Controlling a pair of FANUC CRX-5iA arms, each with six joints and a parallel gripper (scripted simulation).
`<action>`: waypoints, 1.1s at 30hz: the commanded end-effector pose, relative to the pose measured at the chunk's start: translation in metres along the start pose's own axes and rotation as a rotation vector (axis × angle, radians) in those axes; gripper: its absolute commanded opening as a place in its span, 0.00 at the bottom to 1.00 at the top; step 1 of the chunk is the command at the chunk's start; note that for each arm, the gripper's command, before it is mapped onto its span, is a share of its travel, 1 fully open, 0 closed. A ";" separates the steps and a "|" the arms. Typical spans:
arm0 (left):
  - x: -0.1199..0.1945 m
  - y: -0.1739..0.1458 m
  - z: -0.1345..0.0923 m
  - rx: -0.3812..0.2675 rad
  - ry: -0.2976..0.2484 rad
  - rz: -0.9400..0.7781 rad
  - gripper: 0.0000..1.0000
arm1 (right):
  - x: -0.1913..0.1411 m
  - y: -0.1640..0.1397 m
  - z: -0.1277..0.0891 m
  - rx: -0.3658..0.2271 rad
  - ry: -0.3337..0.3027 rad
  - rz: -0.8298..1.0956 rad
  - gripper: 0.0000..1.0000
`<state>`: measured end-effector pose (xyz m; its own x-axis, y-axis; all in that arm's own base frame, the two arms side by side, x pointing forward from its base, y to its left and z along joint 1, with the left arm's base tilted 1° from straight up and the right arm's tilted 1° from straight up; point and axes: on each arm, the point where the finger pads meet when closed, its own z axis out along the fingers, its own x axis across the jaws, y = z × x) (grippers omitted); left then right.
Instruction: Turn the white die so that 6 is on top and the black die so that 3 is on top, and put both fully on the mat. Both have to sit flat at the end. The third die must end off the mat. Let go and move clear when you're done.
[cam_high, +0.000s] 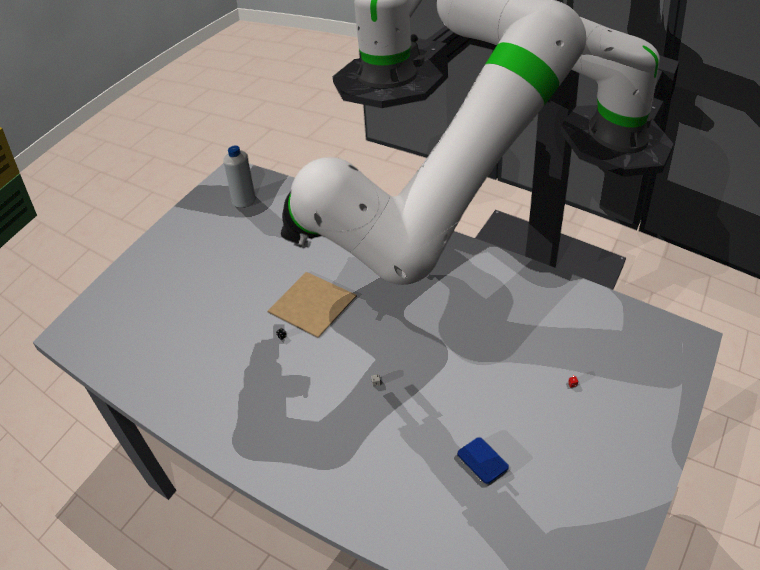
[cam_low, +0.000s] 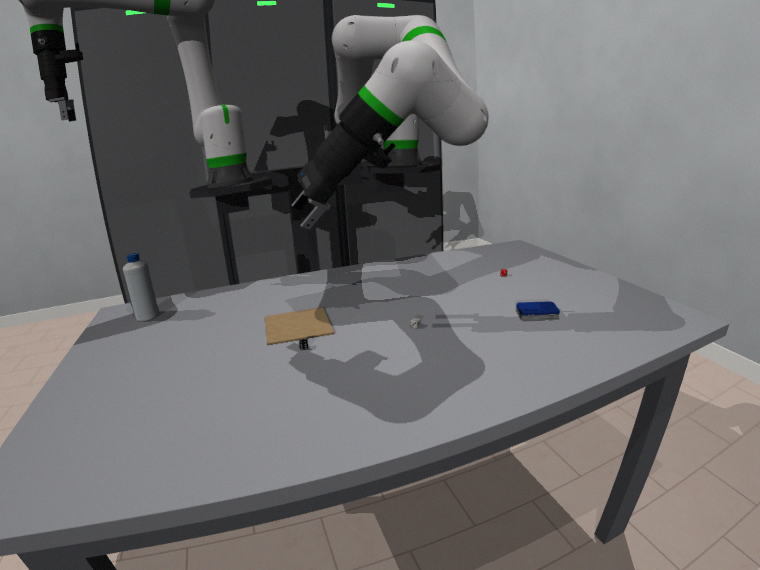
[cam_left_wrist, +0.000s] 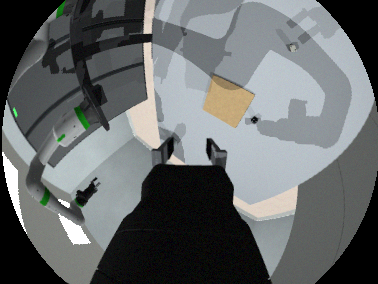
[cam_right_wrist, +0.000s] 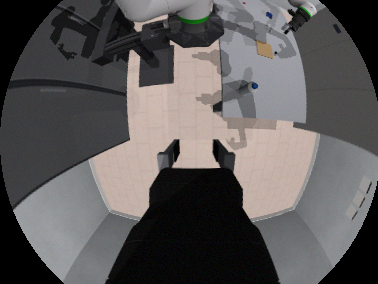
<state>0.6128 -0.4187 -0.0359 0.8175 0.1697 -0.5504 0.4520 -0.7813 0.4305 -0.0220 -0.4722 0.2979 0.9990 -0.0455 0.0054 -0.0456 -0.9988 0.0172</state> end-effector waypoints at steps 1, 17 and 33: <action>0.007 -0.001 0.013 0.076 0.031 0.113 1.00 | 0.000 0.000 -0.001 -0.002 0.000 0.000 1.00; 0.053 -0.002 0.054 0.404 0.160 0.582 1.00 | 0.000 0.000 -0.001 -0.002 0.000 0.000 1.00; 0.093 0.015 0.064 0.668 0.247 0.915 1.00 | 0.000 0.000 -0.001 -0.002 0.000 0.000 1.00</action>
<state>0.6669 -0.4507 -0.1269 0.8426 -0.5360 -0.0524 -0.5275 -0.8410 0.1204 -0.0220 -0.4722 0.2979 0.9990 -0.0455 0.0054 -0.0456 -0.9988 0.0172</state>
